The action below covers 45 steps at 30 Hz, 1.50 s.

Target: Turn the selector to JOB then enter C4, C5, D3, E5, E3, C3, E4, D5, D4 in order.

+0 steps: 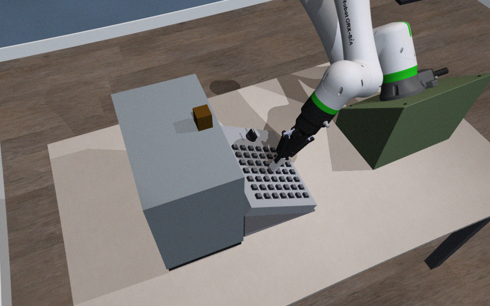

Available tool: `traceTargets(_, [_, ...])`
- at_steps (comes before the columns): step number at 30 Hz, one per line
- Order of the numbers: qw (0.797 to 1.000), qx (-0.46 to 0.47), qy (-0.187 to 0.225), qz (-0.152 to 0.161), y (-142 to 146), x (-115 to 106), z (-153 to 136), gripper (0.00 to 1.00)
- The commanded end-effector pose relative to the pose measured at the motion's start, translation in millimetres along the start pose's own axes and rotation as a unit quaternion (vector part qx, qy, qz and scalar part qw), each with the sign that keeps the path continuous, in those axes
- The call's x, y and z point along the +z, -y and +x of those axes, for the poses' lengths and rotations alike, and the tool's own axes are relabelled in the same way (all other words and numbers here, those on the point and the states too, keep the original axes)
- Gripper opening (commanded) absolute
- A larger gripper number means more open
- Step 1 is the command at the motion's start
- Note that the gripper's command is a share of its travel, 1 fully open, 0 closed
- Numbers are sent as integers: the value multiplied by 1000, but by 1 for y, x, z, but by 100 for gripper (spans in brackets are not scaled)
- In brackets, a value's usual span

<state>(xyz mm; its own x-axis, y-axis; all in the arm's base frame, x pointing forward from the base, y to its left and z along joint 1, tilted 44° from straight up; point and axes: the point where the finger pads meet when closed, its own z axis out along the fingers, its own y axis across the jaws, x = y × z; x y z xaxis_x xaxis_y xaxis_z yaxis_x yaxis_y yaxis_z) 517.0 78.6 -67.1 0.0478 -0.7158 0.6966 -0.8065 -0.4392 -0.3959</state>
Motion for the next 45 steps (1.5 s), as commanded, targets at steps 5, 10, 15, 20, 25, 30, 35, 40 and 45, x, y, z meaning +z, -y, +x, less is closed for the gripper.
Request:
traceTargets(5, [1000, 0, 0, 0, 0, 0, 0, 0])
traceTargets(10, [1000, 0, 0, 0, 0, 1, 0, 0])
traceTargets(15, [1000, 0, 0, 0, 0, 2, 0, 0])
traceTargets(20, [1000, 0, 0, 0, 0, 4, 0, 0])
traceTargets(25, [1000, 0, 0, 0, 0, 7, 0, 0])
traceTargets(30, [1000, 0, 0, 0, 0, 10, 0, 0])
traceTargets(35, [1000, 0, 0, 0, 0, 11, 0, 0])
traceTargets(40, [1000, 0, 0, 0, 0, 13, 0, 0])
traceTargets(45, [1000, 0, 0, 0, 0, 14, 0, 0])
